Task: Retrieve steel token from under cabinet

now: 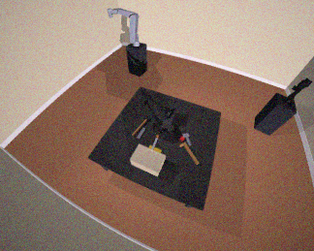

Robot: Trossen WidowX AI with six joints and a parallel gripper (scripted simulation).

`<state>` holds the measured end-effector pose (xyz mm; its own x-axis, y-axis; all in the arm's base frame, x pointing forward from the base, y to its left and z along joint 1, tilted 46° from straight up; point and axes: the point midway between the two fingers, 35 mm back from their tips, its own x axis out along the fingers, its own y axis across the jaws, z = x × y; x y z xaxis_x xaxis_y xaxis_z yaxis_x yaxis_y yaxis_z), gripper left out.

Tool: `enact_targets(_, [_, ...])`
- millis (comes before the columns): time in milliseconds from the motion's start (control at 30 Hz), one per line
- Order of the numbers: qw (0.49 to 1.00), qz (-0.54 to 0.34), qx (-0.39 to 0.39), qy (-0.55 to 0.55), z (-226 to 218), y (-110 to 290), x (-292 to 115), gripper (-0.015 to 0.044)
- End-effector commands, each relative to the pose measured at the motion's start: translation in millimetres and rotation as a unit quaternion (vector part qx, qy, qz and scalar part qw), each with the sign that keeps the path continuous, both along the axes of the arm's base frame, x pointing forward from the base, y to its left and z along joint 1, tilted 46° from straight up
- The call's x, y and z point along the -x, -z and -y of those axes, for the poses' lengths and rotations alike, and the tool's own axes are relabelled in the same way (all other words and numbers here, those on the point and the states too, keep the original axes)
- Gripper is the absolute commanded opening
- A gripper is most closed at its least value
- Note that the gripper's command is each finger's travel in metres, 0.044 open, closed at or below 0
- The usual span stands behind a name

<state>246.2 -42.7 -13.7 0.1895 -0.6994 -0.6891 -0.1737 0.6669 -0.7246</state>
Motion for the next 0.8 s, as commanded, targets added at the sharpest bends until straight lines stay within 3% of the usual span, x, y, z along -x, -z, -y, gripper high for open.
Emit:
enact_targets(0, [1.000,-0.013,0.003,-0.012,1.2,-2.9,0.0,0.0000])
enact_targets(767, [0.997,-0.052,0.014,-0.048,11.1,-16.2,-1.7,0.0000])
